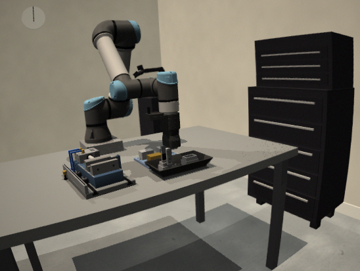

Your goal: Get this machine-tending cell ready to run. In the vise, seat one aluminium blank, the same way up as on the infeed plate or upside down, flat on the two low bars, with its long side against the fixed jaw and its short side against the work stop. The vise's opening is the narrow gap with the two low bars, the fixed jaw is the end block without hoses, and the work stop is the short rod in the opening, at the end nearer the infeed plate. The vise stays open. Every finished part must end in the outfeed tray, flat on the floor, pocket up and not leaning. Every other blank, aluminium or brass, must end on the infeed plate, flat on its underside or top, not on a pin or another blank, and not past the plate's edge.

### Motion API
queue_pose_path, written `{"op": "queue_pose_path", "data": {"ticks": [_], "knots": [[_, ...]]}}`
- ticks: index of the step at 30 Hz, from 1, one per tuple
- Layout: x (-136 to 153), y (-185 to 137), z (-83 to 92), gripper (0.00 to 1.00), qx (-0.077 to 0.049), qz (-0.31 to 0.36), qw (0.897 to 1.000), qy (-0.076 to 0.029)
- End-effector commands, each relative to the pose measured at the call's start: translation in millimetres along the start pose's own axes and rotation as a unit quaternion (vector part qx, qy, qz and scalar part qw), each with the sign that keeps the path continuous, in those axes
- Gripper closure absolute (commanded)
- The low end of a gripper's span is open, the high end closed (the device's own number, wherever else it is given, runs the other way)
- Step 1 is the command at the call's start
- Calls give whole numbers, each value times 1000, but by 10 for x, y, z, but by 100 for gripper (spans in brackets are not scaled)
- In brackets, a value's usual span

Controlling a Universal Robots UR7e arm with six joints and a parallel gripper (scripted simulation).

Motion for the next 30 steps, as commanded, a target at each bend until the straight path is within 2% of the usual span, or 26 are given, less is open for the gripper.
{"op": "queue_pose_path", "data": {"ticks": [1,26,27,30], "knots": [[-4,1,7,100,0,0,1000,1],[-4,1,7,100,0,0,1000,1],[-4,1,7,0,0,0,1000,1],[-4,1,7,0,0,0,1000,1]]}}
Point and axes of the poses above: the point where the finger pads meet when closed, its own z axis back along the fingers, its own x axis across the jaws, y = z × x, the point moved 7 cm from there along z, back along the fingers, and after that the axes turned 15 degrees about z, right-handed, at the moved point
